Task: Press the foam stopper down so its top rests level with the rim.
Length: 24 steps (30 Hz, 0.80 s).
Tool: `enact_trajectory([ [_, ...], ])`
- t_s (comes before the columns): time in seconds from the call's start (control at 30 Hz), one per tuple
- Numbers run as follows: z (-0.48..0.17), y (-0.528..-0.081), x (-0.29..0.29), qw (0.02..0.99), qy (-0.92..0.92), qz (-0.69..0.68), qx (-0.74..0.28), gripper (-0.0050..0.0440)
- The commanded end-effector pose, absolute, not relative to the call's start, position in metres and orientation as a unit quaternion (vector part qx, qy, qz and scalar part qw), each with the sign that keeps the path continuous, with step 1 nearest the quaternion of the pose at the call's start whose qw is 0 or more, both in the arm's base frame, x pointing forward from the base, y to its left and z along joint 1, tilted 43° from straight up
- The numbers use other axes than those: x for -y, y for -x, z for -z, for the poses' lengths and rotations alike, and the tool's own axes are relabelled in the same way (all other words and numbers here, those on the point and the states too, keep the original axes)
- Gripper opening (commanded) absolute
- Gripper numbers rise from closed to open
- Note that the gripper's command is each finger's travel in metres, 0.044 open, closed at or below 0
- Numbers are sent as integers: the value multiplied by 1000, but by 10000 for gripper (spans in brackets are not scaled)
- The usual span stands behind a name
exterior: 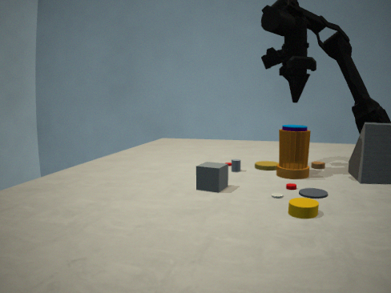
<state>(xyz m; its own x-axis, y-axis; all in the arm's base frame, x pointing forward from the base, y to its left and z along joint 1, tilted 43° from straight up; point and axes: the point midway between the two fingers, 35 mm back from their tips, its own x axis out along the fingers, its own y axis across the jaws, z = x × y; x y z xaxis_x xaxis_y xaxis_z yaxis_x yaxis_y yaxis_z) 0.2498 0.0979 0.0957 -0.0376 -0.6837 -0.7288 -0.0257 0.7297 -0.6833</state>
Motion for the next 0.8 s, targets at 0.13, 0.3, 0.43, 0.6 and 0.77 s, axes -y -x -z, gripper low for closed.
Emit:
enact_trajectory([
  [0.13, -127, -249, -124, 689, 250, 207, -647, 0],
  [0.3, -137, -248, -131, 702, 246, 193, -640, 0],
  [0.43, -137, -248, -131, 702, 246, 193, -640, 0],
  [0.6, -131, -249, -127, 698, 246, 201, -641, 0],
  [0.77, -96, -251, -98, 669, 245, 241, -659, 0],
])
